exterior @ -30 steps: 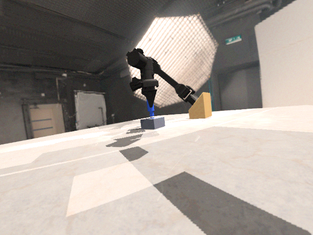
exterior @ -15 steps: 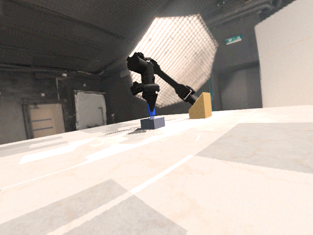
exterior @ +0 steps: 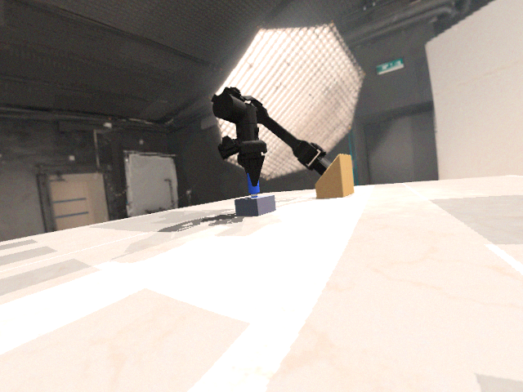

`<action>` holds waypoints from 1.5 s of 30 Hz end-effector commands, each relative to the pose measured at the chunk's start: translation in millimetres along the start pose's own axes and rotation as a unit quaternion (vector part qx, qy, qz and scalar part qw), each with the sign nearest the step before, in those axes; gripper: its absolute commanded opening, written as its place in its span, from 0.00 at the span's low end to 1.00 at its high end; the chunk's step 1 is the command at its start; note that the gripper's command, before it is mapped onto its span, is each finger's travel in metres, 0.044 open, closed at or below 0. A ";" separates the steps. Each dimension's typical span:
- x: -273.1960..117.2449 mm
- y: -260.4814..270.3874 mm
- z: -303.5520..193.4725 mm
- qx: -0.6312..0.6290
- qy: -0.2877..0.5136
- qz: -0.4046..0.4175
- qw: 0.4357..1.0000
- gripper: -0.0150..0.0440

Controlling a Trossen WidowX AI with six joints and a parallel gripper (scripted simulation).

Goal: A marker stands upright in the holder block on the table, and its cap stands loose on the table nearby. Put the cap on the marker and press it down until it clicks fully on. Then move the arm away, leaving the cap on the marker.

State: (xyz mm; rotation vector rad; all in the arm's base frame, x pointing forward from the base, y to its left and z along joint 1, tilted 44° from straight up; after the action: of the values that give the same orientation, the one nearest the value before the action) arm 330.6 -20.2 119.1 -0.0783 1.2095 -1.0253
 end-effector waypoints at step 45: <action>-61.4 4.8 -1.2 -0.380 0.000 0.000 0.925 0.25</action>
State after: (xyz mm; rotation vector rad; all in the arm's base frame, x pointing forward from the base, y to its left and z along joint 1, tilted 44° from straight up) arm 333.5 27.1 162.7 -0.6785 1.5469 -0.5013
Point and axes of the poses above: the point midway between the two fingers, 35 mm back from their tips, its own x axis out along the fingers, its own y axis across the jaws, z = x × y, the point moved 6 cm from there along -x, back along the fingers, and after that the axes turned 9 degrees about -x, right-handed, at the moved point
